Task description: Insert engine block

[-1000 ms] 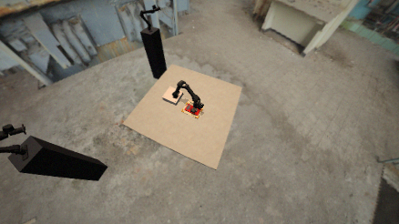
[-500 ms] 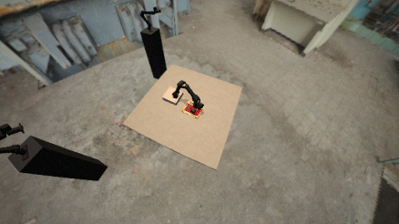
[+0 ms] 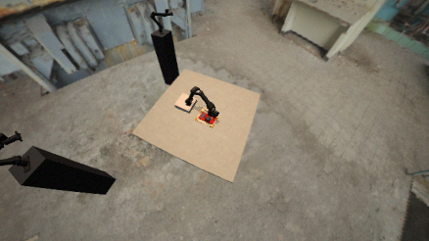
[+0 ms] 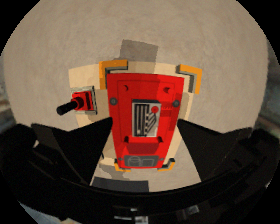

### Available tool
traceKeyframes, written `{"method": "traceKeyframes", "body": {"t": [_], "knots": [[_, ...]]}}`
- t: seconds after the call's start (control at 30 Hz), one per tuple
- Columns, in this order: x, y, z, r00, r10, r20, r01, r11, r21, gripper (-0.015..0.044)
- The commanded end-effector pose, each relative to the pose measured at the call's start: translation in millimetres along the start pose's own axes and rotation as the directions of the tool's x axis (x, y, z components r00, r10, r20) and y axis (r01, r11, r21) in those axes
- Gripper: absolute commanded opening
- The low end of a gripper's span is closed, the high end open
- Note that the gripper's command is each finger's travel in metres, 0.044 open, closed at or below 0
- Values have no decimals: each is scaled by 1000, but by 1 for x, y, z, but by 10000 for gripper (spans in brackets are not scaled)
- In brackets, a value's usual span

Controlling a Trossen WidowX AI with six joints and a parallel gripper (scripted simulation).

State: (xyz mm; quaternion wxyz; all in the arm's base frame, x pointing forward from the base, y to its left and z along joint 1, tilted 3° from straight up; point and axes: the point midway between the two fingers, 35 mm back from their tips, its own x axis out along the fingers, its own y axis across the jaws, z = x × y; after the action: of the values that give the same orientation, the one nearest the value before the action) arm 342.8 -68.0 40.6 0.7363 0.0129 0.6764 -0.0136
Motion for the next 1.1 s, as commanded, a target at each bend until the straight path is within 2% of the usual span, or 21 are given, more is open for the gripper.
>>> {"method": "traceKeyframes", "body": {"t": [0.0, 0.1, 0.33, 0.9, 1.07], "knots": [[0, 0, 0, 1000, 0, 0, 0, 1000, 0, 440], [-15, 0, 0, 1000, 4, 2, -4, 1000, 4, 440], [-15, 0, 0, 1000, 4, 2, -4, 1000, 4, 440], [-15, 0, 0, 1000, 4, 2, -4, 1000, 4, 0], [-15, 0, 0, 1000, 4, 2, -4, 1000, 4, 0]]}}
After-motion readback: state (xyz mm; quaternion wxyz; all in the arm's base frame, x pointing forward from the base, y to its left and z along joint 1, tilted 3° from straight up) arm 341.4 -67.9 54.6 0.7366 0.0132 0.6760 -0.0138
